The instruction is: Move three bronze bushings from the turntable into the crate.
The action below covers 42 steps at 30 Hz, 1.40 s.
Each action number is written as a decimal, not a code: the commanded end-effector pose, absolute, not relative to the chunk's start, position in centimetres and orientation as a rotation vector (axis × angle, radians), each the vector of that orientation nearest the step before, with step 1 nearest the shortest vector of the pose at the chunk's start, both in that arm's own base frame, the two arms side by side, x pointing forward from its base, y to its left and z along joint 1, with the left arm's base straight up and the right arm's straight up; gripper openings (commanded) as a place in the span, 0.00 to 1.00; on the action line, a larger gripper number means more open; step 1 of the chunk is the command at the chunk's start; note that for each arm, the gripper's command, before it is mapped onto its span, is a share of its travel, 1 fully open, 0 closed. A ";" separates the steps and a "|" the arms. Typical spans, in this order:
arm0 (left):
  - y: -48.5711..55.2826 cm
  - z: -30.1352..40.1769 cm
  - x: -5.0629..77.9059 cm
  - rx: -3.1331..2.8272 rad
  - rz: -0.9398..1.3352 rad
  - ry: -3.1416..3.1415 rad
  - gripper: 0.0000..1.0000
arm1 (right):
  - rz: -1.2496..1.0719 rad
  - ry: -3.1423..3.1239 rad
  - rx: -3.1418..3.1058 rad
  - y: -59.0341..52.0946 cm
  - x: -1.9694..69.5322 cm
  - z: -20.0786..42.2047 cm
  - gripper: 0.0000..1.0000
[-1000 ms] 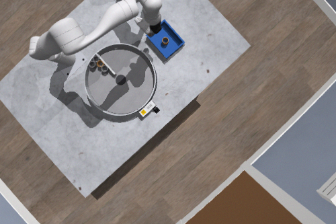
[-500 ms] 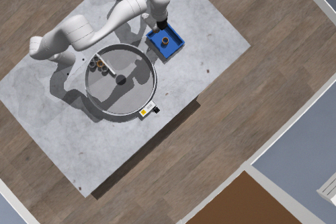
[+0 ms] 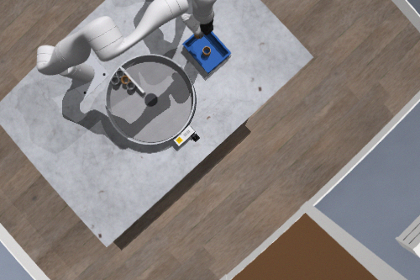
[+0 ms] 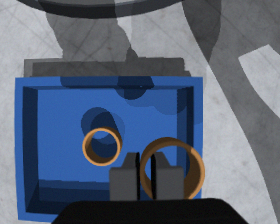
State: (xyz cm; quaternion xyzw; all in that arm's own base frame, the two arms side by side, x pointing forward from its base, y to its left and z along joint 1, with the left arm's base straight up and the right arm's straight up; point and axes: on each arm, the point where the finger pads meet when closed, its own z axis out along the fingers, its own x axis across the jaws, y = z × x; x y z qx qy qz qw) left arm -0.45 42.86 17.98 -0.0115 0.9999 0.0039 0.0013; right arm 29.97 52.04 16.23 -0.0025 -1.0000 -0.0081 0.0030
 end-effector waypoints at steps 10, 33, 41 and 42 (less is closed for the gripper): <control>42.5 18.0 -0.8 -0.029 0.000 3.141 1.00 | -0.021 -3.143 0.003 52.6 30.3 16.3 0.00; 42.5 18.0 -0.8 -0.029 0.000 3.141 1.00 | -0.018 -3.143 0.005 52.6 30.2 16.2 0.00; 42.5 18.0 -0.8 -0.029 0.000 3.141 1.00 | -0.018 -3.143 0.005 52.6 30.2 16.2 0.00; 42.5 18.0 -0.8 -0.029 0.000 3.141 1.00 | -0.018 -3.143 0.005 52.6 30.2 16.2 0.00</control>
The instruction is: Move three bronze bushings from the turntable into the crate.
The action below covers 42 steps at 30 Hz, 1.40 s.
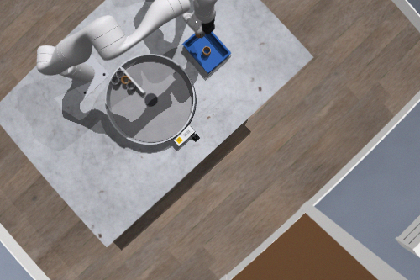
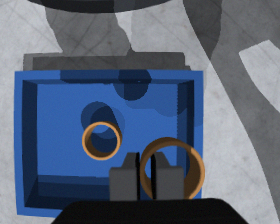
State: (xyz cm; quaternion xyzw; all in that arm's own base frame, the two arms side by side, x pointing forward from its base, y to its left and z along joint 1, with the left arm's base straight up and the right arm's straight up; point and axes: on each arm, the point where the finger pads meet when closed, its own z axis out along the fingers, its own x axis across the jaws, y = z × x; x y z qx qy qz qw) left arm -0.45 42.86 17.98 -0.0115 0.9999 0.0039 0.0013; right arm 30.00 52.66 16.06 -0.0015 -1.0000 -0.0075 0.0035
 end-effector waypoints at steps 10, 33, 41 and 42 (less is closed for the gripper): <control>42.5 18.0 -0.8 -0.029 0.000 3.141 1.00 | -0.018 -3.143 0.005 52.6 30.2 16.2 0.00; 42.5 18.0 -0.8 -0.029 0.000 3.141 1.00 | -0.014 -3.142 0.007 52.2 30.4 16.1 0.00; 42.5 18.0 -0.8 -0.029 0.000 3.141 1.00 | -0.014 -3.142 0.007 52.2 30.4 16.1 0.00; 42.5 18.0 -0.8 -0.029 0.000 3.141 1.00 | -0.014 -3.142 0.007 52.2 30.4 16.1 0.00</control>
